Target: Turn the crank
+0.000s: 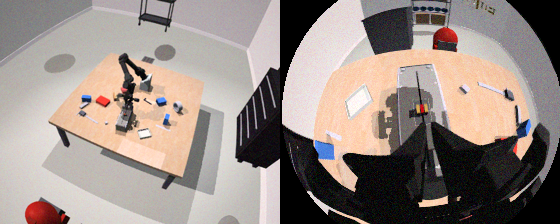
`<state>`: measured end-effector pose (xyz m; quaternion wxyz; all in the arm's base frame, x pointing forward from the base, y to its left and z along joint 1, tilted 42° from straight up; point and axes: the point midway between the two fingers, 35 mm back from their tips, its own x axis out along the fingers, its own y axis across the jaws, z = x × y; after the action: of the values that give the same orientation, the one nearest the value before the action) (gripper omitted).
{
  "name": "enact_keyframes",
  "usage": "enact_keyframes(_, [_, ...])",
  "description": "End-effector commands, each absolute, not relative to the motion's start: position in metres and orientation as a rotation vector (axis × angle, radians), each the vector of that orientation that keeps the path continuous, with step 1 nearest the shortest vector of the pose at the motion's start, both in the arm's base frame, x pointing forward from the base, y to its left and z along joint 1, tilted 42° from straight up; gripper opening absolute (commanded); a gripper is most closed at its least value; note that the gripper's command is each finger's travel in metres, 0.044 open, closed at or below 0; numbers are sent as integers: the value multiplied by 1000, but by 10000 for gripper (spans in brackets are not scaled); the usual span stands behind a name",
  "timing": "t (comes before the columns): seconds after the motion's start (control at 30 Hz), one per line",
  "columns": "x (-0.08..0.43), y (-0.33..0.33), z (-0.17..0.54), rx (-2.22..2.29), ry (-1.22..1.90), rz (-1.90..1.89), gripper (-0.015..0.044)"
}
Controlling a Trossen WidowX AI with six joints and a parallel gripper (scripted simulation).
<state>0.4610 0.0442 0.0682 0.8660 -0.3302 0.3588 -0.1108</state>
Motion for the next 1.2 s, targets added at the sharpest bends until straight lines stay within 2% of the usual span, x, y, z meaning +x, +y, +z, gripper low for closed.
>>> enact_keyframes(0.0, [461,44,68,-692,751,-232,0])
enact_keyframes(0.5, [461,44,68,-691,752,-232,0])
enact_keyframes(1.03, [461,48,72,-691,752,-231,420])
enact_keyframes(1.07, [461,53,77,-690,753,-231,440])
enact_keyframes(1.17, [460,70,96,-689,753,-230,440])
